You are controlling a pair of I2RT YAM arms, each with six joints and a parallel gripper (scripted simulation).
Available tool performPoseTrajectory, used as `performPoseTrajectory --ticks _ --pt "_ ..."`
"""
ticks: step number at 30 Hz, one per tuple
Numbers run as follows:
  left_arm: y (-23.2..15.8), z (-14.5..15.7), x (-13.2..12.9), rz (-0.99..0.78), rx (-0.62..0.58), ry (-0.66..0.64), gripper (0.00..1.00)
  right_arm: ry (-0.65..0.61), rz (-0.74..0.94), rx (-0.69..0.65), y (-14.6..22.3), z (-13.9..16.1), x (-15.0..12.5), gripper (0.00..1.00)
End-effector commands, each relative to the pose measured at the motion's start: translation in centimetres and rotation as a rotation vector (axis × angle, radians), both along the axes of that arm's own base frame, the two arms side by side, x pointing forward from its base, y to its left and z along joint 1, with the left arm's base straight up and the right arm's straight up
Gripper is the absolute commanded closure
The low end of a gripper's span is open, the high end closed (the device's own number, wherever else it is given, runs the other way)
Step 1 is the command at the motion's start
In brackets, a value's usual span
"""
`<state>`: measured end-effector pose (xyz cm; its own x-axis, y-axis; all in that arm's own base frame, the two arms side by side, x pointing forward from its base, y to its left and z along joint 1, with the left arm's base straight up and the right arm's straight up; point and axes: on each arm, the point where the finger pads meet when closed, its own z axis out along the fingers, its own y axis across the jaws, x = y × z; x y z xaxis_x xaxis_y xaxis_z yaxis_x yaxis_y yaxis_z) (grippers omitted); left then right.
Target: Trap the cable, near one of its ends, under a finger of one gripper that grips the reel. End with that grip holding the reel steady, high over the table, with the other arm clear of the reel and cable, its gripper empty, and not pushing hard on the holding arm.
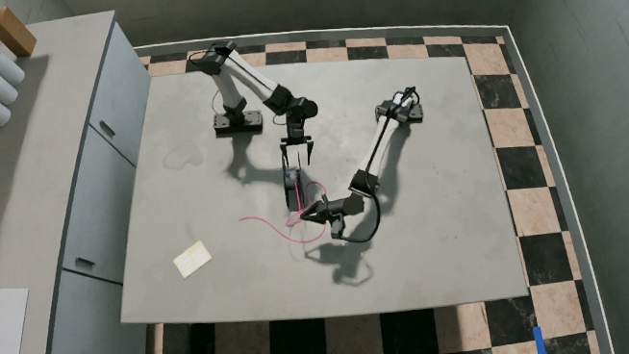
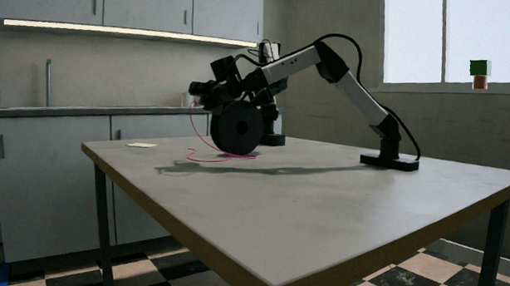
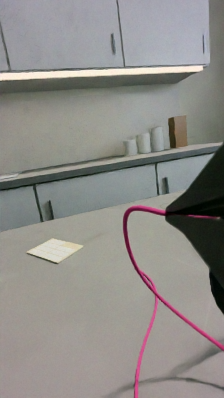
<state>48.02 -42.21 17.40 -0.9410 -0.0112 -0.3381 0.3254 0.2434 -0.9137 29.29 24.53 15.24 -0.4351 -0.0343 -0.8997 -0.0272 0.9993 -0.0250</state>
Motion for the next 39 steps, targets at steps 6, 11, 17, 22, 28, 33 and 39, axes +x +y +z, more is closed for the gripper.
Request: performPoseTrajectory --ticks 6,11,17,22,28,33,39 --pt "0.1 3.7 -0.4 0.007 -0.036 -0.060 1.00 -0.016 0.013 0.029 0.6 0.2 1.3 0.29" --pt "0.1 3.7 -0.4 0.007 -0.036 -0.060 1.00 -0.017 0.013 0.029 0.7 -0.1 2.1 0.29" --pt "0.1 3.7 -0.3 0.013 -0.038 -0.063 1.00 -0.020 0.013 0.034 0.8 -0.1 2.7 0.29" --pt "-0.1 4.0 -0.5 0.019 -0.046 -0.077 1.00 -0.029 0.014 0.047 0.8 0.5 2.6 0.29" --pt "-0.1 4.1 -1.6 0.031 -0.053 -0.091 1.00 -0.029 0.013 0.051 0.8 0.5 2.6 0.29" --pt "-0.1 3.3 -3.4 0.023 -0.039 -0.066 1.00 -0.029 0.013 0.050 0.8 0.5 2.6 0.29" --pt "0.0 2.8 -5.1 0.025 -0.033 -0.061 1.00 -0.022 0.007 0.035 0.5 0.1 2.4 0.29"
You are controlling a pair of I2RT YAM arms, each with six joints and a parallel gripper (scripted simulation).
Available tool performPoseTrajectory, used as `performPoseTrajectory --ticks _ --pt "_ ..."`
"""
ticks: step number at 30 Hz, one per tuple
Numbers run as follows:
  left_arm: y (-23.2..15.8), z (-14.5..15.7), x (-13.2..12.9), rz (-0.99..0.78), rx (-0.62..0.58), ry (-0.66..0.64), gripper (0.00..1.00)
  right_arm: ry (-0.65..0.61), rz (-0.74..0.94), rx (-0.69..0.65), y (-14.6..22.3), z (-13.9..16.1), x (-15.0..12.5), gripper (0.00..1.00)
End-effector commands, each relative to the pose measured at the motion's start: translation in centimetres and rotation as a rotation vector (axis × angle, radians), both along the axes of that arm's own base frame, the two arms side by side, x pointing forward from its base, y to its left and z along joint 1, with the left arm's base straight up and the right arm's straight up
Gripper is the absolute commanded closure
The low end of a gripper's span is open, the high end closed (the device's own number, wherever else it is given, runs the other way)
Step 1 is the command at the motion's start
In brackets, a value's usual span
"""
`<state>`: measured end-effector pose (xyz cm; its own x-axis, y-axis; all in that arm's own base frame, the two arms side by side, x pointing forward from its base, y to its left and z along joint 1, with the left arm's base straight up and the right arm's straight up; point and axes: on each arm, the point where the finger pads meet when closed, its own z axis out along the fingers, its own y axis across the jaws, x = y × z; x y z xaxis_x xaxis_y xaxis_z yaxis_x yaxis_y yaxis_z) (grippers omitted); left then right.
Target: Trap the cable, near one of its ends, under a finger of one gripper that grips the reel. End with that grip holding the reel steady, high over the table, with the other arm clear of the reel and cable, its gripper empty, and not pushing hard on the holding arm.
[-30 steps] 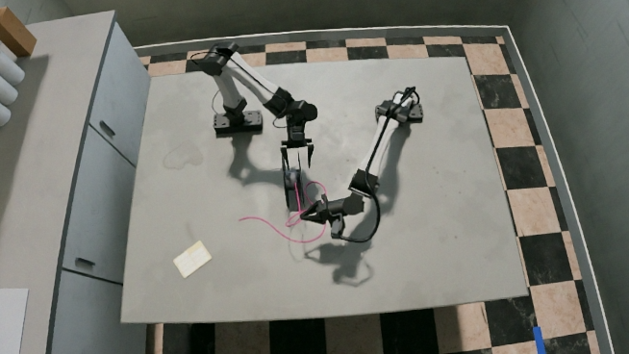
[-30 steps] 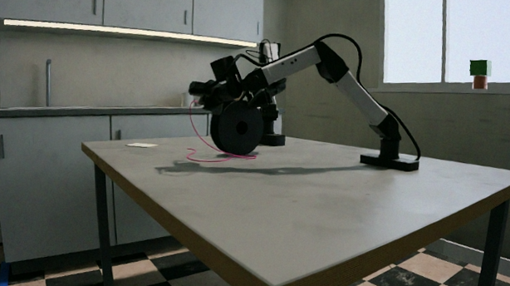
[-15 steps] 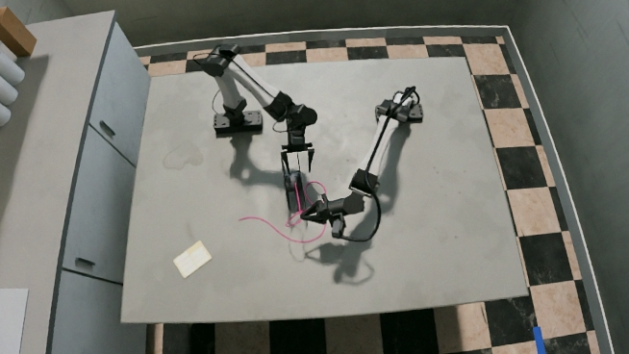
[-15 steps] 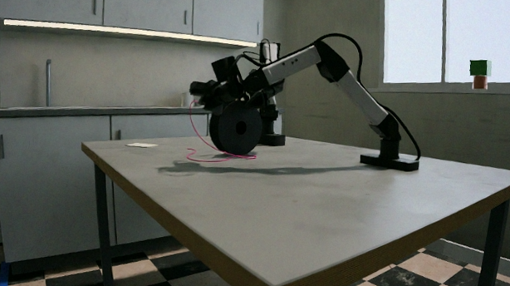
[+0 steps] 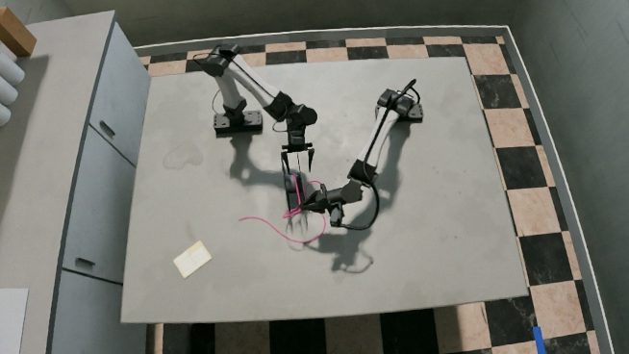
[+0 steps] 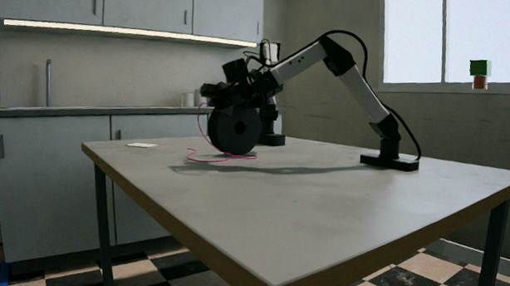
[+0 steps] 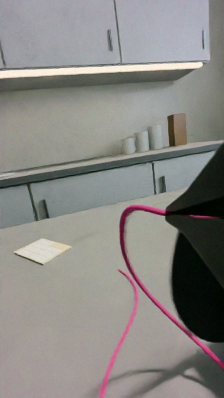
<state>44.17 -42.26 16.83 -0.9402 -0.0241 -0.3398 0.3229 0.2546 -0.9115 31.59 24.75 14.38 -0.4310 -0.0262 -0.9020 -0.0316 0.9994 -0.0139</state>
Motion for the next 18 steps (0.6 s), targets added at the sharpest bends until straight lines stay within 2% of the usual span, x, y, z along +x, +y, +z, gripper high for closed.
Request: performPoseTrajectory --ticks 1,10,18 --pt "0.0 3.5 -1.2 0.018 -0.045 -0.067 1.00 -0.018 0.003 0.023 0.3 0.9 0.1 0.29" --pt "0.1 2.8 -4.2 0.020 -0.036 -0.055 1.00 -0.018 0.003 0.023 0.3 0.9 0.1 0.29" --pt "0.3 2.4 -4.3 0.023 -0.026 -0.042 1.00 -0.018 0.003 0.023 0.3 0.9 0.1 0.29"
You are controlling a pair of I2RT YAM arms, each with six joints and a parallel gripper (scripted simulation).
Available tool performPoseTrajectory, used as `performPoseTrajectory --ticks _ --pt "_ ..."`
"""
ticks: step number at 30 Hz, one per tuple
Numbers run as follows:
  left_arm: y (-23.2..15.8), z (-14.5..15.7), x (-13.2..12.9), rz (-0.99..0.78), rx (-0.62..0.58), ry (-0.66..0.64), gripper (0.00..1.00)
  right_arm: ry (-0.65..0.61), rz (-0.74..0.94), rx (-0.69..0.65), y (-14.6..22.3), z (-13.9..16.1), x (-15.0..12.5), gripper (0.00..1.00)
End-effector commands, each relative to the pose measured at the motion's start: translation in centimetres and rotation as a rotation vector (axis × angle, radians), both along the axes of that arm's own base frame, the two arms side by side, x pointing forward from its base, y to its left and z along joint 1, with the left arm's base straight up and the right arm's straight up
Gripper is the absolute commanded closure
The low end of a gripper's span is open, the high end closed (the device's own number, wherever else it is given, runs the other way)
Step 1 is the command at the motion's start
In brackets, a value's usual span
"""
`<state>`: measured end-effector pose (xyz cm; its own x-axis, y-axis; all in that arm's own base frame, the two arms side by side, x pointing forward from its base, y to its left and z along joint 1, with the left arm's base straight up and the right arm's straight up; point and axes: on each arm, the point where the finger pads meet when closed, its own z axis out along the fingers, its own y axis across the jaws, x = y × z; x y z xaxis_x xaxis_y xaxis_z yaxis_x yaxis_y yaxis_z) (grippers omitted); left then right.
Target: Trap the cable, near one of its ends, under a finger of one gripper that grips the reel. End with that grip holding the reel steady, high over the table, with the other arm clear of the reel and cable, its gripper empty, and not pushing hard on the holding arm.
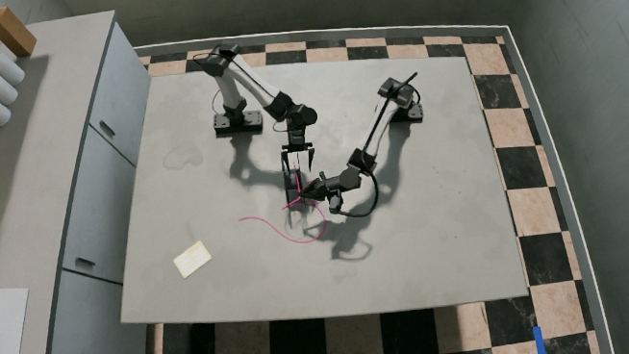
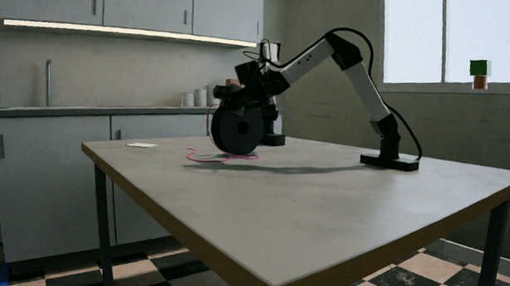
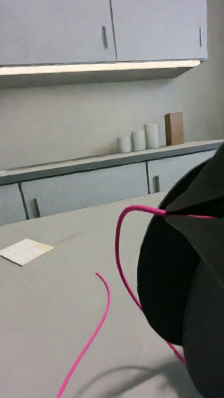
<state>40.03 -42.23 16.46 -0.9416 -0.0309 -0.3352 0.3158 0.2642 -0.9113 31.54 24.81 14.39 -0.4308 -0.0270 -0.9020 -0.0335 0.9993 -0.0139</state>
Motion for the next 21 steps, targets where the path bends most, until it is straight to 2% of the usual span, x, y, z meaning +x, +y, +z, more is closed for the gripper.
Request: performPoseTrajectory --ticks 1,6,10,12,15,19,21 --pt "0.26 2.86 -0.10 0.013 -0.034 -0.049 1.00 -0.018 0.001 0.023 0.24 0.90 0.18 0.29" --pt "0.22 2.99 -0.13 0.009 -0.036 -0.051 1.00 -0.018 0.001 0.023 0.24 0.90 0.18 0.29" --pt "0.22 2.92 -0.12 0.009 -0.036 -0.050 1.00 -0.021 -0.002 0.028 0.24 1.10 0.30 0.62" --pt "0.22 2.92 -0.12 0.009 -0.036 -0.050 1.00 -0.021 -0.002 0.028 0.24 1.10 0.30 0.62" --pt "0.25 2.91 -0.17 0.009 -0.036 -0.050 1.00 -0.019 -0.001 0.026 0.20 1.02 0.26 0.86" --pt "0.25 2.91 -0.17 0.009 -0.036 -0.050 1.00 -0.026 -0.001 0.036 0.09 1.47 0.17 0.98" --pt "0.25 2.91 -0.17 0.009 -0.036 -0.050 1.00 -0.033 -0.001 0.046 0.19 1.62 0.23 1.00"
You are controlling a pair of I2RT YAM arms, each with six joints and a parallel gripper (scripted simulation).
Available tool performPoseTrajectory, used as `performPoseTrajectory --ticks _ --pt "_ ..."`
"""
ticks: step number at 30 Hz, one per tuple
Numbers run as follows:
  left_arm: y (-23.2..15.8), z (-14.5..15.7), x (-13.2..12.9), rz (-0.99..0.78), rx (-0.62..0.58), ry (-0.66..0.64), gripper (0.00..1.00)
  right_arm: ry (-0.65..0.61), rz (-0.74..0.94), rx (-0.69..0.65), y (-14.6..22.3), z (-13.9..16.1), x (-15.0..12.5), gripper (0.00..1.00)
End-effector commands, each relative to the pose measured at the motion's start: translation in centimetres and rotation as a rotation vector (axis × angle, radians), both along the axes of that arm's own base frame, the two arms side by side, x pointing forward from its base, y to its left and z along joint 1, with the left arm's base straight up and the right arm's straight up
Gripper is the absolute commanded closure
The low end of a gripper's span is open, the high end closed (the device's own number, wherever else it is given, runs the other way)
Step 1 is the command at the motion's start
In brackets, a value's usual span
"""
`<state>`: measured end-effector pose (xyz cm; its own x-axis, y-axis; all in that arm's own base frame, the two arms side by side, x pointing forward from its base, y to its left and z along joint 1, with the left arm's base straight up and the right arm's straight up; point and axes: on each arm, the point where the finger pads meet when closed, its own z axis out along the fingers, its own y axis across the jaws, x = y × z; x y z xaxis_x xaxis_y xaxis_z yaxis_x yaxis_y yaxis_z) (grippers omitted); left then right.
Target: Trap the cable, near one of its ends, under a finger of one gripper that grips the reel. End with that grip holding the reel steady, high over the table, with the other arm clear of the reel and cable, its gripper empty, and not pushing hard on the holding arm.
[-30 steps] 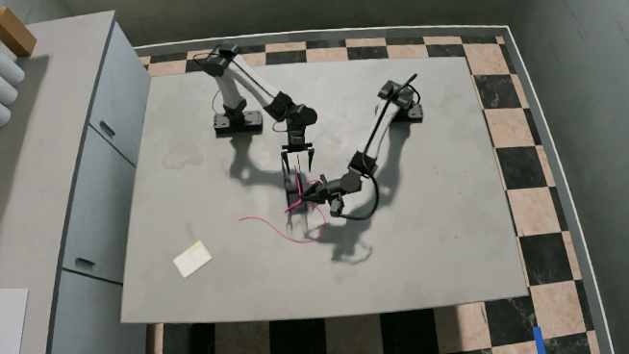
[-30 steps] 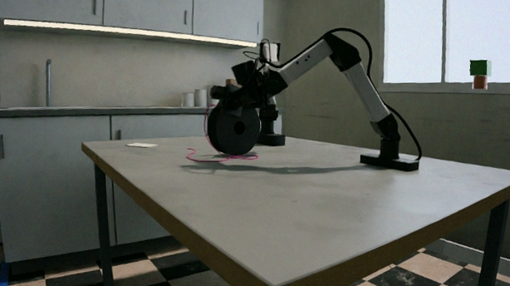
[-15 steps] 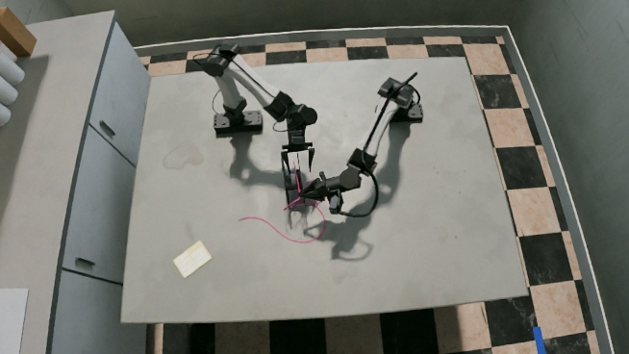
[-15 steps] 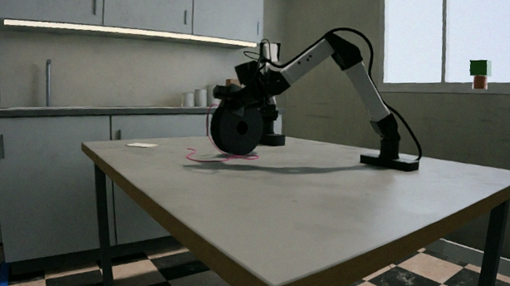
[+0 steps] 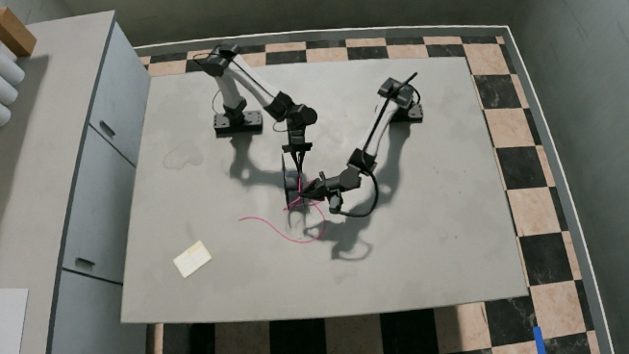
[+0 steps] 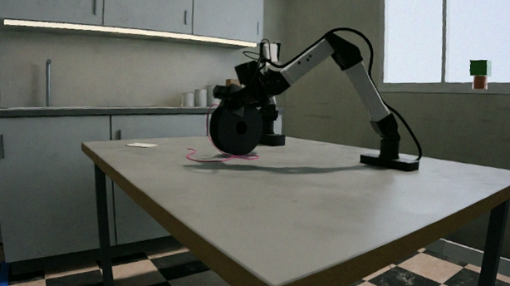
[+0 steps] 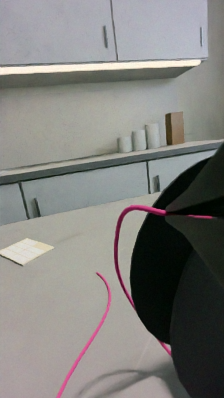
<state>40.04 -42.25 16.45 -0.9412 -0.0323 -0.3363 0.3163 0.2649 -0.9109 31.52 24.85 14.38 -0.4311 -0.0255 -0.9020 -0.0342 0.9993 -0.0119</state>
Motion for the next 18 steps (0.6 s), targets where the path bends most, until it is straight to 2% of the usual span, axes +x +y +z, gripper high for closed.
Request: performPoseTrajectory --ticks 1,3,4,8,11,12,18 --pt "0.3 2.9 -0.2 0.007 -0.036 -0.049 1.00 -0.033 -0.002 0.044 0.2 1.6 0.2 1.00" --pt "0.7 2.9 -0.3 0.004 -0.037 -0.053 0.77 -0.033 -0.002 0.044 0.2 1.9 0.3 1.00" --pt "1.2 2.9 -0.4 0.002 -0.032 -0.050 0.74 -0.035 -0.002 0.047 0.3 2.4 0.3 1.00" --pt "2.4 2.9 -0.7 -0.004 -0.026 -0.045 0.74 -0.028 -0.002 0.037 0.2 3.4 0.2 1.00" --pt "3.5 3.2 -1.2 -0.006 -0.023 -0.040 0.40 -0.032 -0.008 0.034 0.0 5.7 0.2 1.00" --pt "4.2 3.4 -1.3 -0.006 -0.023 -0.040 0.35 -0.032 -0.008 0.034 0.0 6.9 0.2 1.00" --pt "10.3 4.6 -2.0 -0.006 -0.023 -0.040 0.35 -0.032 -0.008 0.035 -0.1 10.5 0.1 1.00"
